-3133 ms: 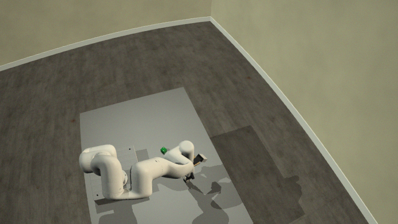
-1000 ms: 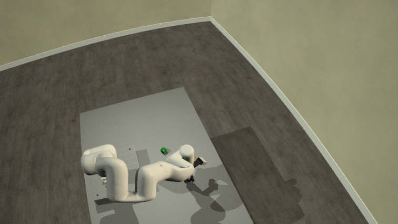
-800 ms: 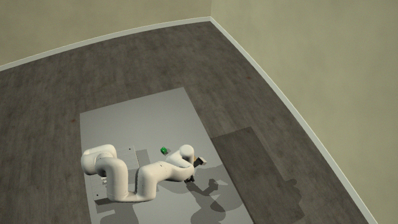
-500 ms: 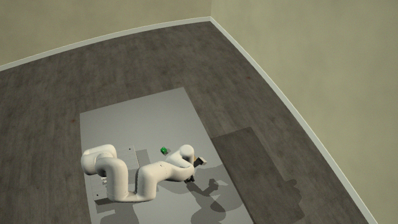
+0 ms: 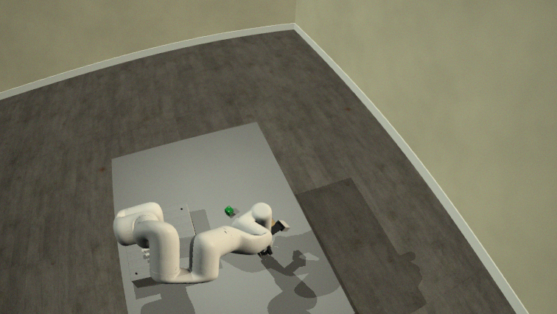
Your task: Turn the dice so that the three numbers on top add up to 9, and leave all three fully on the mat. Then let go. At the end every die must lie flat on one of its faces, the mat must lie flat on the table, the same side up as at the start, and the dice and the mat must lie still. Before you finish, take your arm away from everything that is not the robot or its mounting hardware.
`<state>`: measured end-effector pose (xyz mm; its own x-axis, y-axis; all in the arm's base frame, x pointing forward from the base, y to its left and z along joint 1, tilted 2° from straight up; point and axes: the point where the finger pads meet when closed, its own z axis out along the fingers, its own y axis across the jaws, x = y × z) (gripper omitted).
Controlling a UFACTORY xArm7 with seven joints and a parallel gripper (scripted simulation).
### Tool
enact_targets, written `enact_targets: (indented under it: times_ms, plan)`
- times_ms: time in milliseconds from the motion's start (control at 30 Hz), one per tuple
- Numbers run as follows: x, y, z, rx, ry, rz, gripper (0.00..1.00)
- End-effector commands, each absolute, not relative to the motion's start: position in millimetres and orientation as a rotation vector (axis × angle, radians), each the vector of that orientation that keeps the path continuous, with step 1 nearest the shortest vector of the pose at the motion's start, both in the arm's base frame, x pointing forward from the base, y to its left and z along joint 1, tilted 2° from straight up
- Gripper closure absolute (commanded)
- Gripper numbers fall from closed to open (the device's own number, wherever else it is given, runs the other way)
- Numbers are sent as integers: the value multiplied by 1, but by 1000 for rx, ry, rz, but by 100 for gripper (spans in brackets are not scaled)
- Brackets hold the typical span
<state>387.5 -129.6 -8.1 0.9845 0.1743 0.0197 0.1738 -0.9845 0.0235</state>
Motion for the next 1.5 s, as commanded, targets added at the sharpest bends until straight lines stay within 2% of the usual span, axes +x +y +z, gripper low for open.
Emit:
enact_targets:
  times_ms: [0,1467]
  plan:
    - [389,-130,-7,3106,273,38,53]
    - [389,-130,-21,3106,273,38,53]
